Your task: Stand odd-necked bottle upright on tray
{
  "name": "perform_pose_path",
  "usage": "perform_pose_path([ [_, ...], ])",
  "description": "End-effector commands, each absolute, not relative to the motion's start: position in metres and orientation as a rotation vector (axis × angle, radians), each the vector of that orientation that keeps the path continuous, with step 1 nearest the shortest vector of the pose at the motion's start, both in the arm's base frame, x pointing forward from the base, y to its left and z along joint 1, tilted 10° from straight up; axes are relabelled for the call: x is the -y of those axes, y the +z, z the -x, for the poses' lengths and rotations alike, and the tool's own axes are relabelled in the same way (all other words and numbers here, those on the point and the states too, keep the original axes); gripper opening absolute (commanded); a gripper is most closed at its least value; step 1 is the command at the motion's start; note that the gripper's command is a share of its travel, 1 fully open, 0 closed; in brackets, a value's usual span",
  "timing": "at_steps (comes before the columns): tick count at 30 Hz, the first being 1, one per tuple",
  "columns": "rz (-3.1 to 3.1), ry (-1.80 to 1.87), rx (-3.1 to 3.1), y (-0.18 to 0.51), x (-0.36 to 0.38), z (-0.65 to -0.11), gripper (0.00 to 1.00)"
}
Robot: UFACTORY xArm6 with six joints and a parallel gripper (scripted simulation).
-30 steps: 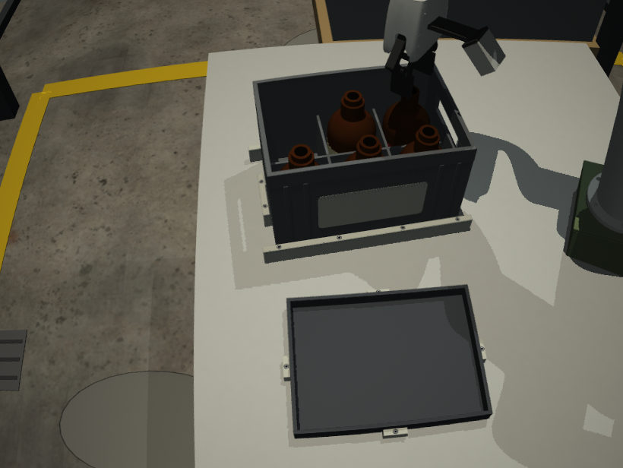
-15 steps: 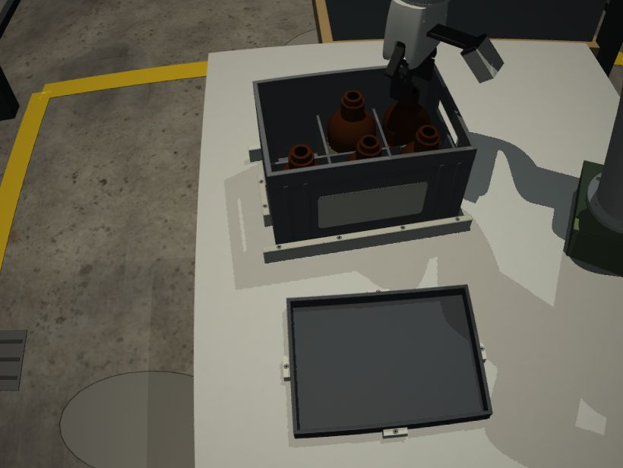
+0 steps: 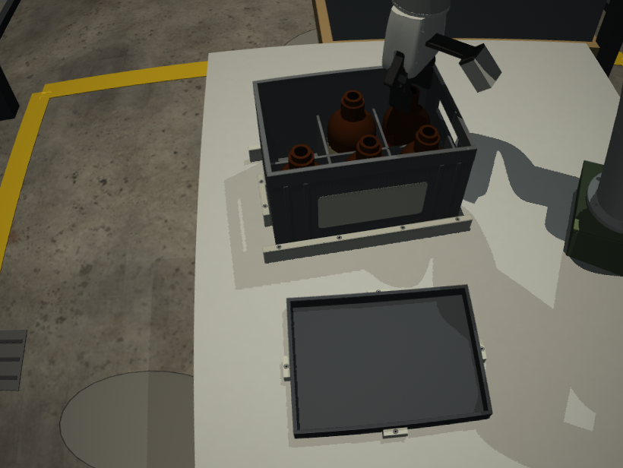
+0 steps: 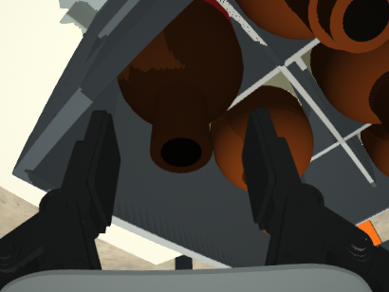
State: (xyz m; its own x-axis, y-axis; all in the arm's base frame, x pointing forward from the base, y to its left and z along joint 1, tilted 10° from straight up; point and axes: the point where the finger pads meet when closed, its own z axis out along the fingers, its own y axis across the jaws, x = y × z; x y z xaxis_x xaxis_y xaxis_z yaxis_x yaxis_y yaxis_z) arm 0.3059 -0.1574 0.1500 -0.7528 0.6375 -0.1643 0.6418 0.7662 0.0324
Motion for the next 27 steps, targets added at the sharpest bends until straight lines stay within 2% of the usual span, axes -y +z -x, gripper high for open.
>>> perform_pose_path([
  [1,-1.019,-0.039,-2.792,0.1465,0.1583,-0.3076,0.65],
  [27,-1.019,-0.039,-2.792,0.1409,0.1588,-0.3085,0.65],
])
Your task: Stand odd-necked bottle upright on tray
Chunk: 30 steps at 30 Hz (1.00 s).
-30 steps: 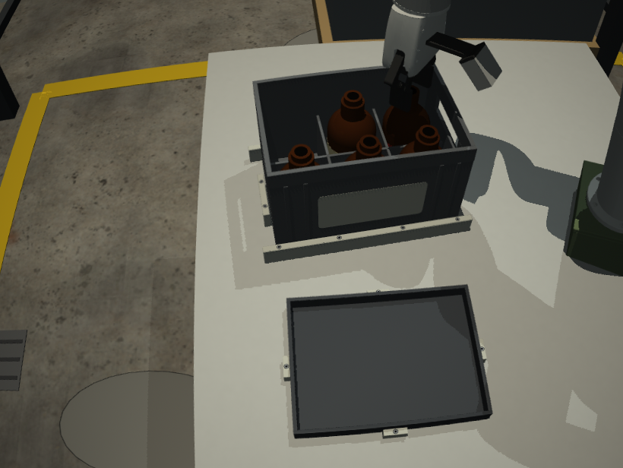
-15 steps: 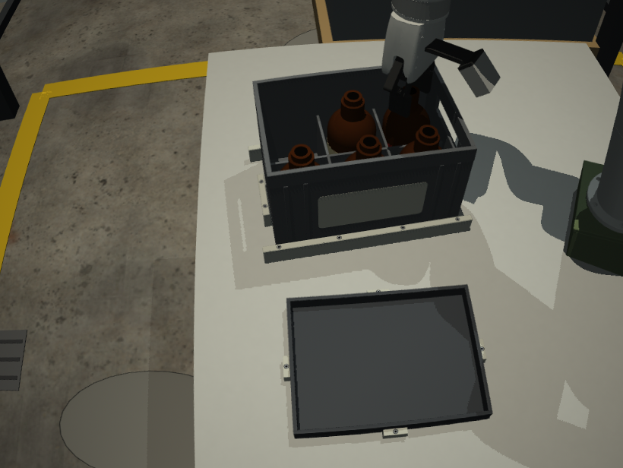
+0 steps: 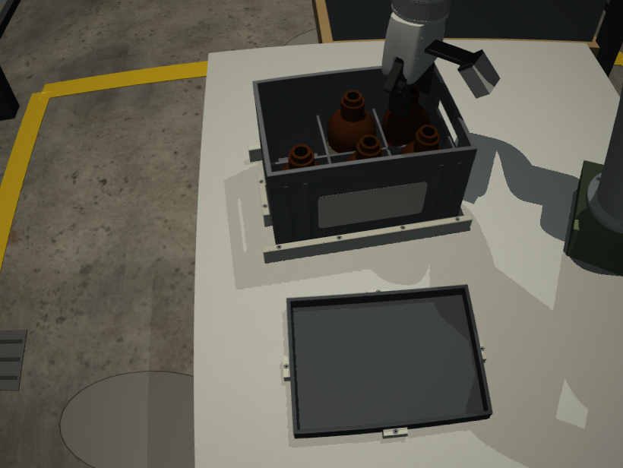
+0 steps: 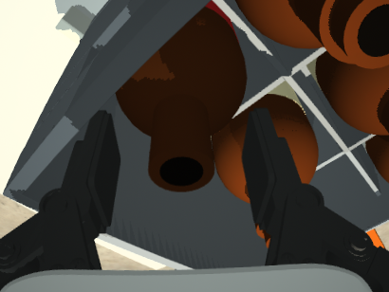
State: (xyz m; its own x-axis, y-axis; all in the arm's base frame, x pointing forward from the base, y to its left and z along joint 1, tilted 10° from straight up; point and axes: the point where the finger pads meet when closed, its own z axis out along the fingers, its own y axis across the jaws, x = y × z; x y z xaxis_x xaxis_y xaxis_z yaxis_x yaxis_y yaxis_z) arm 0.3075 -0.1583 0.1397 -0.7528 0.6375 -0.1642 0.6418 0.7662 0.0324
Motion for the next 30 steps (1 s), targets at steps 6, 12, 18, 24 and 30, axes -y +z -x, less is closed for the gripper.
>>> perform_pose_path([
  [6,-1.019,-0.039,-2.792,0.1409,0.1588,-0.3085,0.0],
  [12,-1.019,-0.039,-2.792,0.1409,0.1588,-0.3085,0.0],
  [18,-1.019,-0.039,-2.792,0.1409,0.1588,-0.3085,0.0],
  [24,-1.019,-0.039,-2.792,0.1409,0.1588,-0.3085,0.0],
  [30,-1.019,-0.039,-2.792,0.1409,0.1588,-0.3085,0.0],
])
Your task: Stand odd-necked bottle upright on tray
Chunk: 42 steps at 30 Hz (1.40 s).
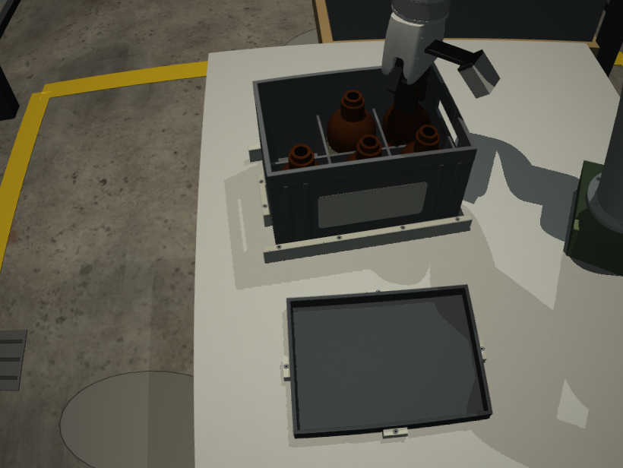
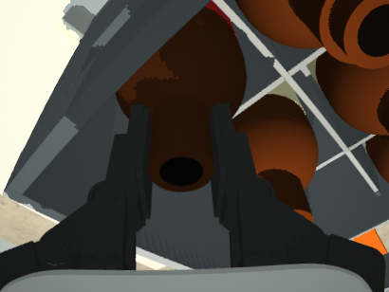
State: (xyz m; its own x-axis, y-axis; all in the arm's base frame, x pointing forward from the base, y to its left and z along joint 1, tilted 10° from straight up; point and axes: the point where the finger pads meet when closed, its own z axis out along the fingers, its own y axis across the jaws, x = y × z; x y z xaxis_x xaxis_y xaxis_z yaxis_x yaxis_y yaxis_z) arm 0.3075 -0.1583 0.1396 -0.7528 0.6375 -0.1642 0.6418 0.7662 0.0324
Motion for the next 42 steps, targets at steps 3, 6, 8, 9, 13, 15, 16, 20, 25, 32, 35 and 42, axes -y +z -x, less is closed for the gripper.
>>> perform_pose_path([
  [3,-1.019,-0.039,-2.792,0.1409,0.1588,-0.3085,0.0],
  [6,-1.019,-0.039,-2.792,0.1409,0.1588,-0.3085,0.0],
  [8,-1.019,-0.039,-2.792,0.1409,0.1588,-0.3085,0.0],
  [9,-1.019,-0.039,-2.792,0.1409,0.1588,-0.3085,0.0],
  [13,-1.019,-0.039,-2.792,0.1409,0.1588,-0.3085,0.0],
  [15,-1.019,-0.039,-2.792,0.1409,0.1588,-0.3085,0.0],
  [16,-1.019,-0.039,-2.792,0.1409,0.1588,-0.3085,0.0],
  [20,-1.019,-0.039,-2.792,0.141,0.1588,-0.3085,0.0],
  [25,-1.019,-0.039,-2.792,0.1412,0.1588,-0.3084,0.0],
  [32,-1.019,-0.039,-2.792,0.1435,0.1586,-0.3079,0.0],
  [35,-1.019,-0.039,-2.792,0.1454,0.1584,-0.3076,0.0],
  [42,-1.019,-0.039,-2.792,0.1496,0.1581,-0.3067,0.0],
])
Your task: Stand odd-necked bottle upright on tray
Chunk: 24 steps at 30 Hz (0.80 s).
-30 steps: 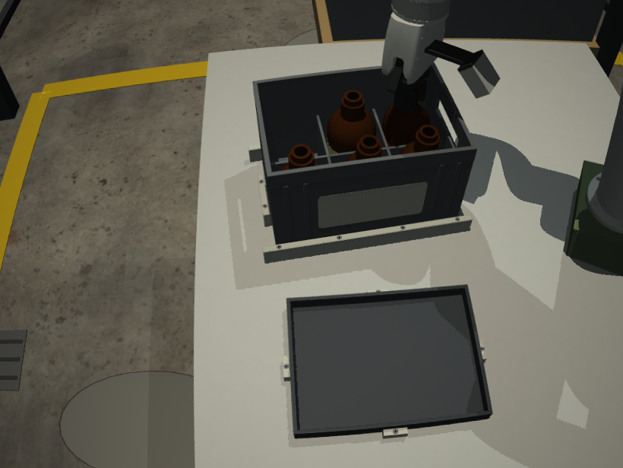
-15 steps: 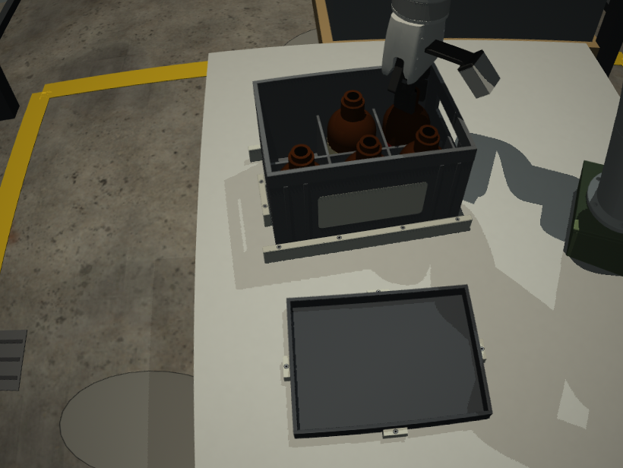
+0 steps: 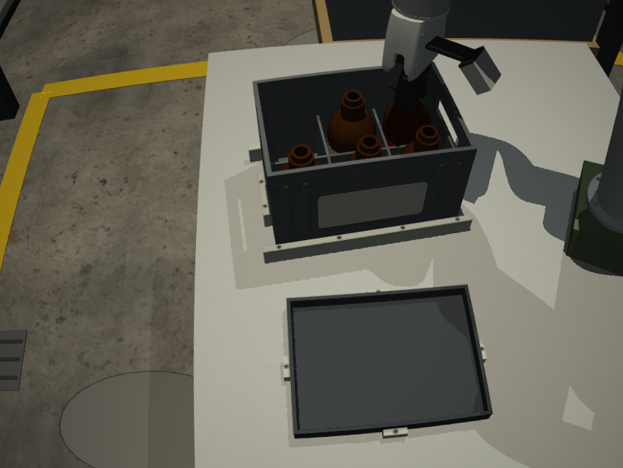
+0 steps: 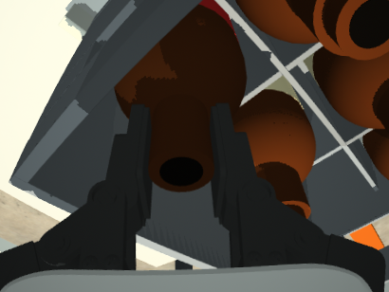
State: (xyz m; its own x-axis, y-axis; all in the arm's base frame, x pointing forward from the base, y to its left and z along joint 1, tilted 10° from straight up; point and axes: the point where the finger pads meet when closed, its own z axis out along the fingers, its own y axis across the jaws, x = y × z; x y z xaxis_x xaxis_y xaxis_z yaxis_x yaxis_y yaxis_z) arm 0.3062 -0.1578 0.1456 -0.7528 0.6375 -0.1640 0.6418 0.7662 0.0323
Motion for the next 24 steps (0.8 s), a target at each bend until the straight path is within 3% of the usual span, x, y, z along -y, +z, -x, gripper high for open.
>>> perform_pose_path([
  [1,-1.019,-0.039,-2.792,0.151,0.158,-0.306,0.0],
  [24,-1.019,-0.039,-2.792,0.174,0.156,-0.302,0.0],
])
